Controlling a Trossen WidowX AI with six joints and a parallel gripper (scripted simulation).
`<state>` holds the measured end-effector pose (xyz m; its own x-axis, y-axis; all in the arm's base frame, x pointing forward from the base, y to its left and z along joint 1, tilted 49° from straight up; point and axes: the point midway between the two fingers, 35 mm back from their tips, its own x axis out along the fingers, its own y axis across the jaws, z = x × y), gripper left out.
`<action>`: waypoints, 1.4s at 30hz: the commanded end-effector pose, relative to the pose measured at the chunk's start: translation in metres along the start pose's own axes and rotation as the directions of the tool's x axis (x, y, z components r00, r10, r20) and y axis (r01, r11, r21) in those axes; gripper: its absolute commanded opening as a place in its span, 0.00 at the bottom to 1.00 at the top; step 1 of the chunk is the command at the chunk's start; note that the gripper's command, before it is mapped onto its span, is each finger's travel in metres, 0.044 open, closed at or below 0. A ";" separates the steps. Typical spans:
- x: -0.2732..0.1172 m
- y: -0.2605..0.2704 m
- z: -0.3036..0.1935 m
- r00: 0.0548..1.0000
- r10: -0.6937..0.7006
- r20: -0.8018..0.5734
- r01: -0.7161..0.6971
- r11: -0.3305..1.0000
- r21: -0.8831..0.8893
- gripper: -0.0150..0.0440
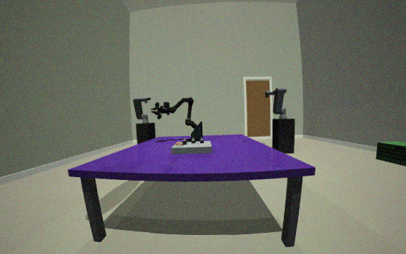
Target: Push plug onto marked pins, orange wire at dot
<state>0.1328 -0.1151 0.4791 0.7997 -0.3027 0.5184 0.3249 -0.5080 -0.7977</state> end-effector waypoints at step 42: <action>0.045 0.062 0.056 0.991 0.045 0.128 -0.134 0.476 0.869 0.45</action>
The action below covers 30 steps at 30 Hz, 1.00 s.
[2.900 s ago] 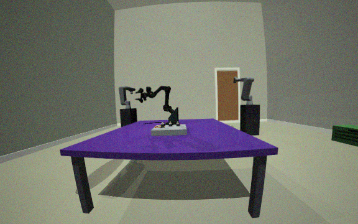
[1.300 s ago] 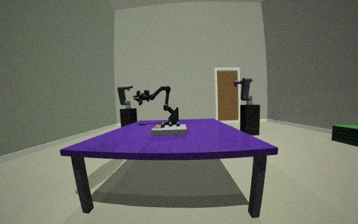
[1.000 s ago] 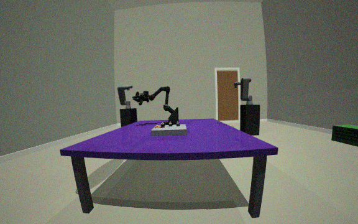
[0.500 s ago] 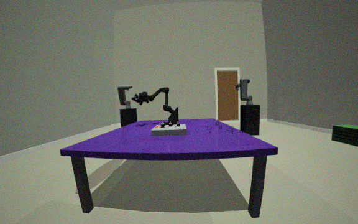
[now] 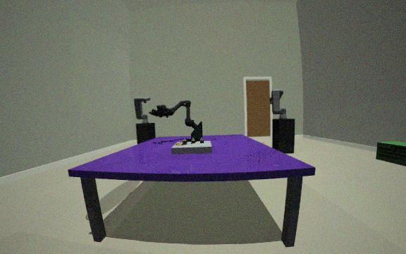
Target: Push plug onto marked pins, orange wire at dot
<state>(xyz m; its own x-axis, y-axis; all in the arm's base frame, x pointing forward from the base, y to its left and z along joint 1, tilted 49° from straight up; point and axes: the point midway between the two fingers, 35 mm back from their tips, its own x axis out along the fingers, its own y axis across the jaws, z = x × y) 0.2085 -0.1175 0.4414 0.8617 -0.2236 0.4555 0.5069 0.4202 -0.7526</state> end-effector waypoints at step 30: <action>0.024 0.102 0.013 0.971 0.238 -0.006 -0.182 0.756 0.629 0.45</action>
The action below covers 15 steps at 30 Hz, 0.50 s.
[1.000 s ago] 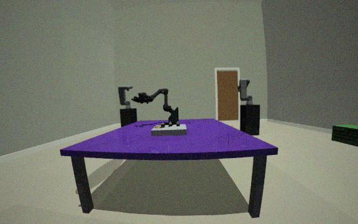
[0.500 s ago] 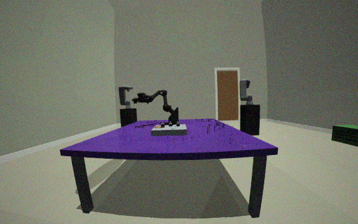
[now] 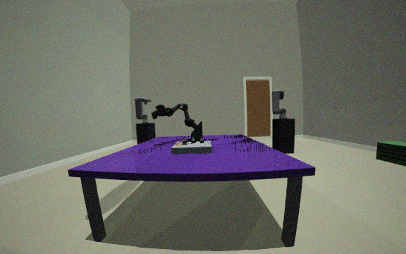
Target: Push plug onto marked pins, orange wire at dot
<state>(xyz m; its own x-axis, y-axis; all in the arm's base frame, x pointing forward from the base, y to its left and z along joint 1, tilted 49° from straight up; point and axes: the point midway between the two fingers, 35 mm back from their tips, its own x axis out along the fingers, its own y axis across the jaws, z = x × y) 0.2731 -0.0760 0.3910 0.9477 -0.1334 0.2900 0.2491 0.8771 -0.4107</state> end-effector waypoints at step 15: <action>0.012 0.064 -0.020 0.986 0.139 -0.095 -0.102 0.943 0.317 0.45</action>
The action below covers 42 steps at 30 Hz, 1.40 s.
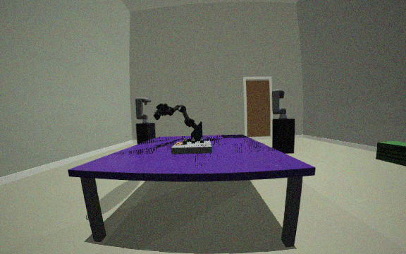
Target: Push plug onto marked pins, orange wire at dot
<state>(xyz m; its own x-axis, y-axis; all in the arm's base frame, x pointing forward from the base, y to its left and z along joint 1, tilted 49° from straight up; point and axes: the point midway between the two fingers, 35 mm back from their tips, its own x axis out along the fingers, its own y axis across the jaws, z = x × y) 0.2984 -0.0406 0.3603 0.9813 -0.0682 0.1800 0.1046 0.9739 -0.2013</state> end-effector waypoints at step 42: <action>0.066 0.063 -0.122 0.807 0.000 -0.590 -0.277 0.884 -0.378 0.45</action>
<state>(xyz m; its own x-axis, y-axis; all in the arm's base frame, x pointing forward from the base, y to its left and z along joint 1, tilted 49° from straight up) 0.3823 -0.0094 0.2519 0.9147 -0.1561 -0.3728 -0.0708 0.8462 -0.5282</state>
